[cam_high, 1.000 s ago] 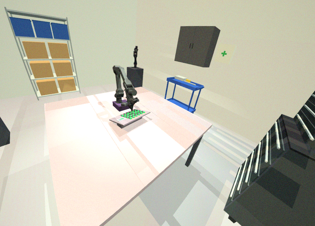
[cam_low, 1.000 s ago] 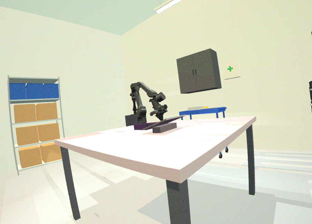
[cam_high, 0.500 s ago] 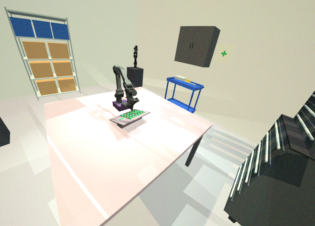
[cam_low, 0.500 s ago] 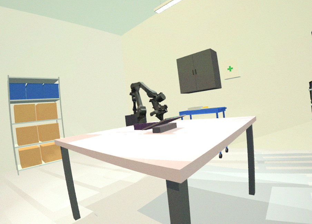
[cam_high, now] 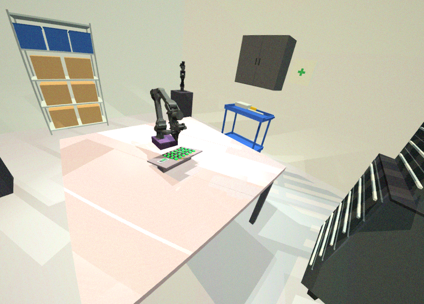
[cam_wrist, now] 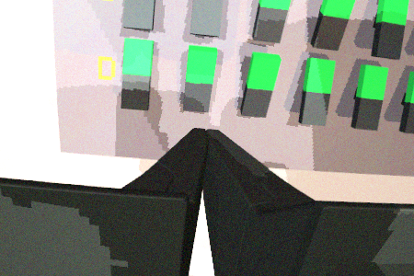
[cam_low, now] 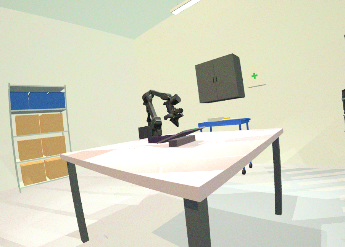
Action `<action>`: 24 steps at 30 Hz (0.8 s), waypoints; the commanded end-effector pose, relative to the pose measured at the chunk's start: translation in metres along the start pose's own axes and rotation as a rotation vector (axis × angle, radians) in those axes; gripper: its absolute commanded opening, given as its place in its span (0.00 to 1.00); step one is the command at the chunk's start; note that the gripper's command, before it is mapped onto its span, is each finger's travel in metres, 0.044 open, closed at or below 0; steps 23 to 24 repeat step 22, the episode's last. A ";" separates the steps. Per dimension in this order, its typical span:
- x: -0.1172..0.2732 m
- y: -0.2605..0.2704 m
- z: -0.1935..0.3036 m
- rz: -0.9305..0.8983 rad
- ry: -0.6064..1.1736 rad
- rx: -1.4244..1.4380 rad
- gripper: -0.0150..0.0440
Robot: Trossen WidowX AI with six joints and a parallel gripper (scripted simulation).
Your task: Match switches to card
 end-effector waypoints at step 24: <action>0.011 -0.049 -0.063 0.002 0.015 0.001 0.25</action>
Point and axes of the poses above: the point midway between the two fingers, 35 mm back from their tips, its own x axis back along the fingers, its own y axis across the jaws, z = x × y, the point moved 2 cm from there along x, back along the fingers, and after that the axes turned 2 degrees about x, right-handed, at the moved point
